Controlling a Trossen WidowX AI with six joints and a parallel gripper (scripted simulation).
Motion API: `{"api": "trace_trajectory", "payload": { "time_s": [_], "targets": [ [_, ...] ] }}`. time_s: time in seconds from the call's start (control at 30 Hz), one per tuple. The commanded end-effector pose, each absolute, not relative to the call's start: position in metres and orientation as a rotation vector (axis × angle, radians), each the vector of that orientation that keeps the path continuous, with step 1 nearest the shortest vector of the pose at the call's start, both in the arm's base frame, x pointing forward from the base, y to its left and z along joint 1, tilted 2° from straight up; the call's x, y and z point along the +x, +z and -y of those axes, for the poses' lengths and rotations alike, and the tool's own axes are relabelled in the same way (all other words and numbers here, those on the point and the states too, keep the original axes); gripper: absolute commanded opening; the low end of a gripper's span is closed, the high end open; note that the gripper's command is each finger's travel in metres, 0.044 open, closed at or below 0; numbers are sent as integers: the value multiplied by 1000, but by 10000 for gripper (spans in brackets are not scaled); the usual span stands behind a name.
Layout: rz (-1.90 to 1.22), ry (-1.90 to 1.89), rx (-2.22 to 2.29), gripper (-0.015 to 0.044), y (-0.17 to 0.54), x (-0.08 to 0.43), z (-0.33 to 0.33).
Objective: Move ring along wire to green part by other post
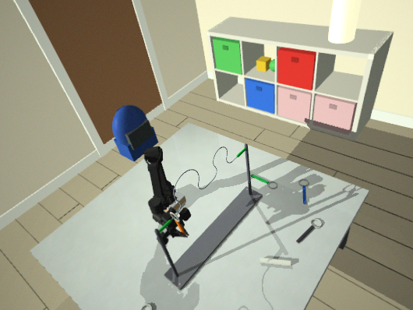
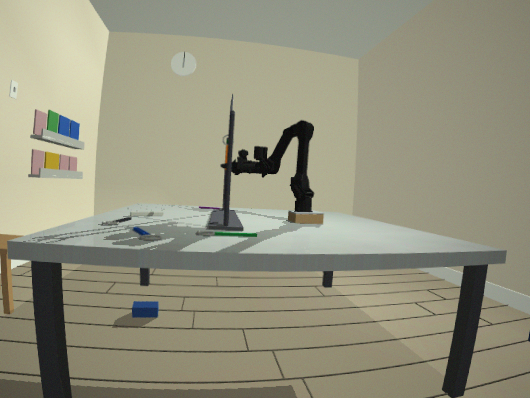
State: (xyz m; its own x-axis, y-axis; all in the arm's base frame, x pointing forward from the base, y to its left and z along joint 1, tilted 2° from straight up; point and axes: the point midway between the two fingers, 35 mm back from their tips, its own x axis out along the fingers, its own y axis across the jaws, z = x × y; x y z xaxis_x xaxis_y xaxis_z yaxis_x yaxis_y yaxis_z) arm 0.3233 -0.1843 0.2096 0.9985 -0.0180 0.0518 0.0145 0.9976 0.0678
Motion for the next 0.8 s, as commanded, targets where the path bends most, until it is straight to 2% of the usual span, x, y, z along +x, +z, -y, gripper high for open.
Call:
{"api": "trace_trajectory", "payload": {
  "time_s": [0.0, 0.77],
  "targets": [
    [57, -17, 119, -150, 212, 323, 173],
    [44, 5, 557, -150, 237, 322, 102]
  ]
}}
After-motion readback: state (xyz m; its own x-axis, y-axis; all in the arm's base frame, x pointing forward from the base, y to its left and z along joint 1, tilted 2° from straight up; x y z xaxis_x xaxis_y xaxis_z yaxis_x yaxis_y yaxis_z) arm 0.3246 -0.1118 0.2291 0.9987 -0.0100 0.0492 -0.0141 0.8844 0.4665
